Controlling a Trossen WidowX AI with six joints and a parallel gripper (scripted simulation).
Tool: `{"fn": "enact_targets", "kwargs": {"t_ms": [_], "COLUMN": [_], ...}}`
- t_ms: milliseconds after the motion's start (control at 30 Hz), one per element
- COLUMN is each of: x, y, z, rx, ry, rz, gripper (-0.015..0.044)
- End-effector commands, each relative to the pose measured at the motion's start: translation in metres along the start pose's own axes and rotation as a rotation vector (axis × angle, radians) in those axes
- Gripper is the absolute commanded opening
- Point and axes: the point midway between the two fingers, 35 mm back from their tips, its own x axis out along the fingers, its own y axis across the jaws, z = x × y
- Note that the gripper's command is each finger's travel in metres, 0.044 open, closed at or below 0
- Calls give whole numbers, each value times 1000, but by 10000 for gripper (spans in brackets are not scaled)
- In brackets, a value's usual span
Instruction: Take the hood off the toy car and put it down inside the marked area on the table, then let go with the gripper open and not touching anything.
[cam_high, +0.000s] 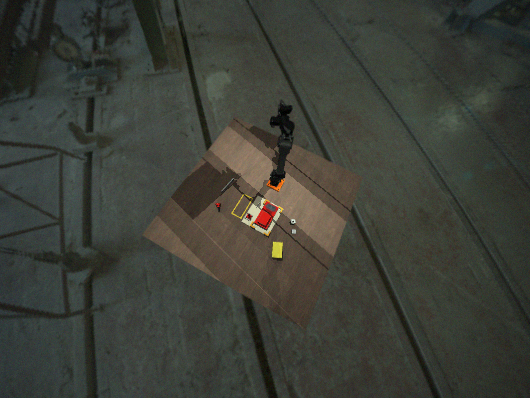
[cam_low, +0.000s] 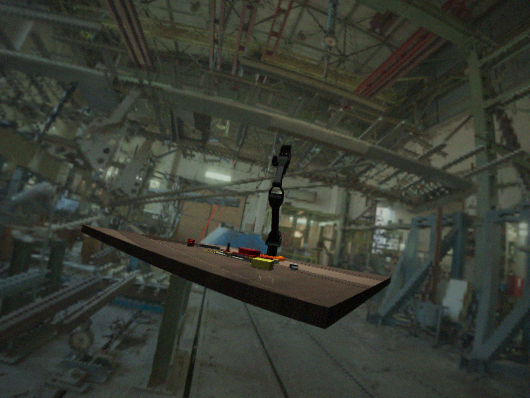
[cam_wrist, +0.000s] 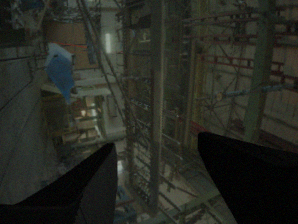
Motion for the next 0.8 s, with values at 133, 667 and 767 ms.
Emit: {"fn": "enact_targets", "kwargs": {"t_ms": [133,667,767], "x": [16,33,19], "y": [23,125,142], "z": [18,164,197], "rx": [144,617,666], "ry": [-115,-560,-636], "rz": [80,594,709], "gripper": [350,440,440]}}
